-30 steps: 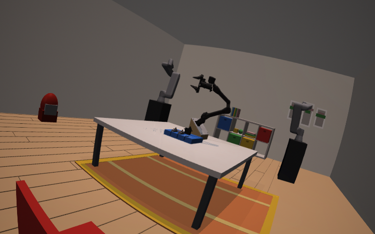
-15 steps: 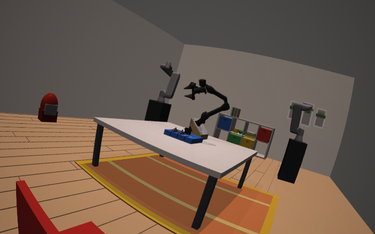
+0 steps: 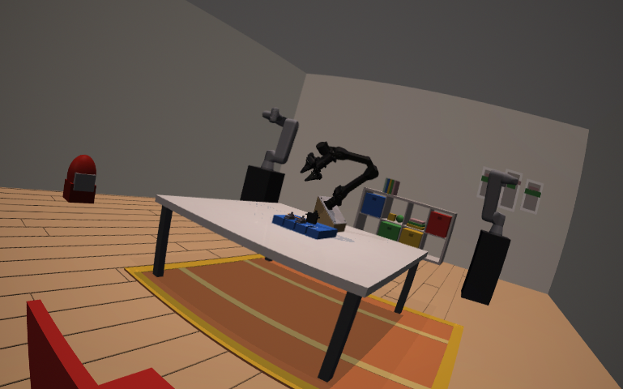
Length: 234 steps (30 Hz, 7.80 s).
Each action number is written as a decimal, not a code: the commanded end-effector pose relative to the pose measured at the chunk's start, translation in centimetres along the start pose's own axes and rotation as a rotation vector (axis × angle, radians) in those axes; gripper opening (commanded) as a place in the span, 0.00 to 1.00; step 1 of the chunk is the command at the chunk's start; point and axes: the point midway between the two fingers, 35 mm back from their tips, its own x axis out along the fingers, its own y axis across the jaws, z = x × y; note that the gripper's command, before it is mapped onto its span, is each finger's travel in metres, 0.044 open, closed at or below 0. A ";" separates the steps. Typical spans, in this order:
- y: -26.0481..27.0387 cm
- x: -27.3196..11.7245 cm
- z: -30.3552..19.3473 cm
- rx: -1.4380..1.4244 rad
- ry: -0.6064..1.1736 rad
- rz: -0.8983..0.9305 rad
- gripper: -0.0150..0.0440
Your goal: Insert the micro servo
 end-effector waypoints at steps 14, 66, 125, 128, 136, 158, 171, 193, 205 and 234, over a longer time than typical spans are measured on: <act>-7.0 5.8 -10.1 -0.168 0.445 -0.343 1.00; -10.8 9.9 -14.5 -0.193 0.551 -0.426 0.41; -8.9 3.9 -19.8 -0.224 0.561 -0.417 0.25; -8.9 3.9 -19.8 -0.303 0.579 -0.395 0.25; -8.9 3.9 -19.8 -0.567 0.634 -0.315 0.25; -8.9 3.9 -19.8 -1.293 0.750 -0.060 0.25; -8.9 3.9 -19.8 -1.538 0.775 0.038 0.25; -2.6 6.7 -20.8 -1.541 0.773 0.042 0.25; 1.0 8.4 -21.5 -1.542 0.772 0.044 0.25; 0.2 9.9 -22.5 -1.542 0.773 0.044 0.25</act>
